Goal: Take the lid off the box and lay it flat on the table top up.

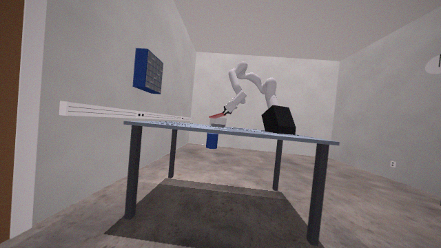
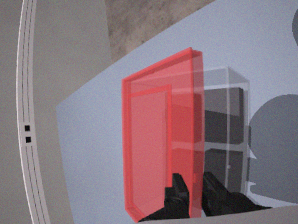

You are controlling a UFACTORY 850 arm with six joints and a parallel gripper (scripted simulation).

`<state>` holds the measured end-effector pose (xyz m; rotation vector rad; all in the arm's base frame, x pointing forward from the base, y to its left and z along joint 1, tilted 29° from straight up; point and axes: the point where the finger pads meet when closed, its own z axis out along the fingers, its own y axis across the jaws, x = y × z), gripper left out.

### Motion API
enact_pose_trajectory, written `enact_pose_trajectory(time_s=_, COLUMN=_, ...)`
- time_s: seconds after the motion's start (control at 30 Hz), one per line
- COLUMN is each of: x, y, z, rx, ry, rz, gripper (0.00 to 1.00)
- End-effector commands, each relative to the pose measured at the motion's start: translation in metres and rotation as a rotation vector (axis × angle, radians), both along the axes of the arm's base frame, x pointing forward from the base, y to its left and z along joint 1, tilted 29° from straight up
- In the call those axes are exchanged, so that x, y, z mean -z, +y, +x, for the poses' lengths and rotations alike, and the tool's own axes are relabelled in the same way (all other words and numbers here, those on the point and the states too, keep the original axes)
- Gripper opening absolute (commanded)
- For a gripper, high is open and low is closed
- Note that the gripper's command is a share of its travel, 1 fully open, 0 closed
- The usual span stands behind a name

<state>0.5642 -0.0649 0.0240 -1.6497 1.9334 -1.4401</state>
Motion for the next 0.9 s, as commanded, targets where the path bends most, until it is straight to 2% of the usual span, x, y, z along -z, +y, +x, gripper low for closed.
enact_pose_trajectory(time_s=0.0, x=-0.007, y=0.003, z=0.002, rx=0.0, ry=-0.001, rz=0.0, gripper=0.0)
enact_pose_trajectory(time_s=0.87, x=-0.036, y=0.013, z=0.011, rx=0.0, ry=-0.001, rz=0.0, gripper=0.0)
